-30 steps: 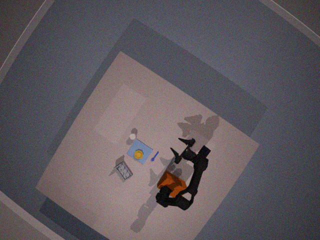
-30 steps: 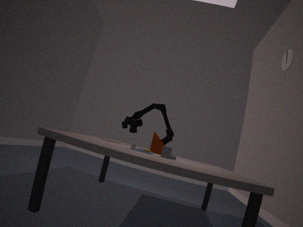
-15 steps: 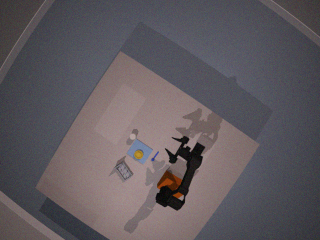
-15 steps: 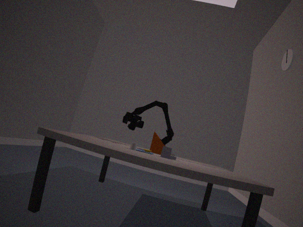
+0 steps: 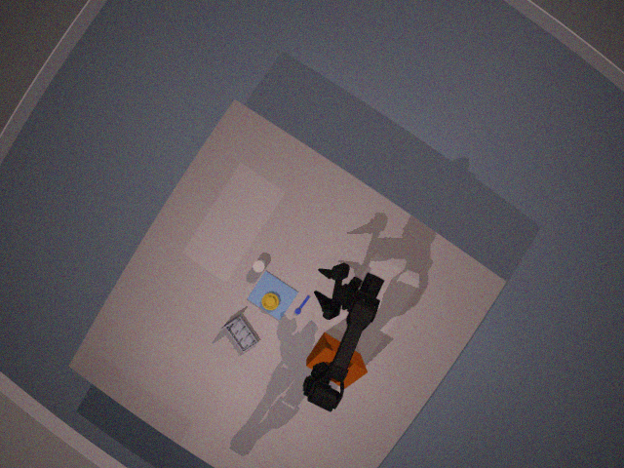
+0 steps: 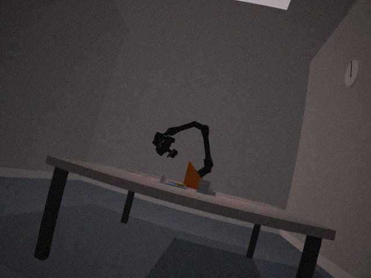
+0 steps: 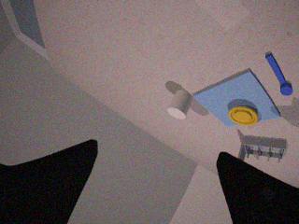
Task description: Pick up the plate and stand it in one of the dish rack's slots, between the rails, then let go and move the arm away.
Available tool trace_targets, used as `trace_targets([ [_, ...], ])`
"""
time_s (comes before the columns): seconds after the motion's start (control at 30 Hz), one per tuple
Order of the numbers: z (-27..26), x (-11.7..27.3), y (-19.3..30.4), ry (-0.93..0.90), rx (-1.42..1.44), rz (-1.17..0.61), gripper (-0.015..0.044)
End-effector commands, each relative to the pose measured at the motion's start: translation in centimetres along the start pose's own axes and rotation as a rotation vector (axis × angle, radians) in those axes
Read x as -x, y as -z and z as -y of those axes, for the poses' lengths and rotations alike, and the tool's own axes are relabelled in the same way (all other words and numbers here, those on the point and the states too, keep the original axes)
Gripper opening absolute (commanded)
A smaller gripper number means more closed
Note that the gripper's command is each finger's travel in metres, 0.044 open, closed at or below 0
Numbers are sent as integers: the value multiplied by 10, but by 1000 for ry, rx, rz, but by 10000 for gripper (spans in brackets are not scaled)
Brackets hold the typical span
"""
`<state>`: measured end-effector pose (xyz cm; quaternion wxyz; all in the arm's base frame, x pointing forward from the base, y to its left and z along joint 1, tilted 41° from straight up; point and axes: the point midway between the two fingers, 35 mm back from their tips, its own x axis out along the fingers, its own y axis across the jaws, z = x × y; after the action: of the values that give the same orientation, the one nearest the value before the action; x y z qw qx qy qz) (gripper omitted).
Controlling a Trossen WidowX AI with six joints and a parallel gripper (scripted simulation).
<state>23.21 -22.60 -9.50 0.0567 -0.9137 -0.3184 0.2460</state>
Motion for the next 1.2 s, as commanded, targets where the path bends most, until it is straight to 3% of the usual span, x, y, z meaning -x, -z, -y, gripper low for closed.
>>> trace_targets([
  [0.0, 2, -6, 12, 47, 152, 42, 400],
  [1.17, 42, -57, 86, 501, 1218, 137, 400],
])
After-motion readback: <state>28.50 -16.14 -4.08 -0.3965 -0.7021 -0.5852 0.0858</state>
